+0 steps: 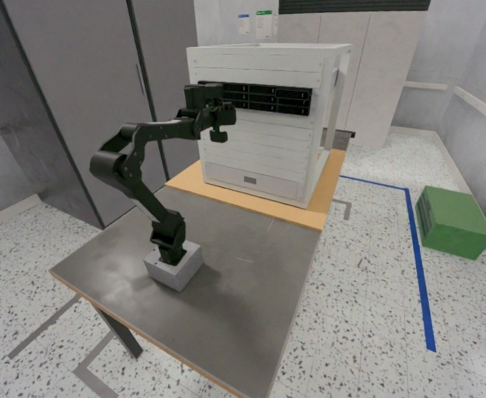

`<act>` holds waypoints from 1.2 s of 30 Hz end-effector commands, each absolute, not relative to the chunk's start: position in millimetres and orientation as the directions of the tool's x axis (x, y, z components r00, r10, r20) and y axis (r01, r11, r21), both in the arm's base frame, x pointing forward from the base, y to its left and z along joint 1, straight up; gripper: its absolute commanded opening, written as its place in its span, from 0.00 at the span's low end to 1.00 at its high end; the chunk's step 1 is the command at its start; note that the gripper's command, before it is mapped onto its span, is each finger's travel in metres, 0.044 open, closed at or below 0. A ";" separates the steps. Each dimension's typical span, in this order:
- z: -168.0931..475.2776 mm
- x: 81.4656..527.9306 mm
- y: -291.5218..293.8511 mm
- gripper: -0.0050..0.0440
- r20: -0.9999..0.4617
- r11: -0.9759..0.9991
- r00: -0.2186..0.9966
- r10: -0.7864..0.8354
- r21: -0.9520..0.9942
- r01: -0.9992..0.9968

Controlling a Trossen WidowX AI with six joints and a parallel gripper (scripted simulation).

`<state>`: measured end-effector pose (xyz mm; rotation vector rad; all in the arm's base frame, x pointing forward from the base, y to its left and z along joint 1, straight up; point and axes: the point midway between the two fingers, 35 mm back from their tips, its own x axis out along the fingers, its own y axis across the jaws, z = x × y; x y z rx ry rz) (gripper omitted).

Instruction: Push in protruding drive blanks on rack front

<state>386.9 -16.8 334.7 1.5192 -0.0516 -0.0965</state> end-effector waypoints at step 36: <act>331.8 337.1 -5.3 0.00 0.032 0.871 0.999 -0.031 0.491 0.012</act>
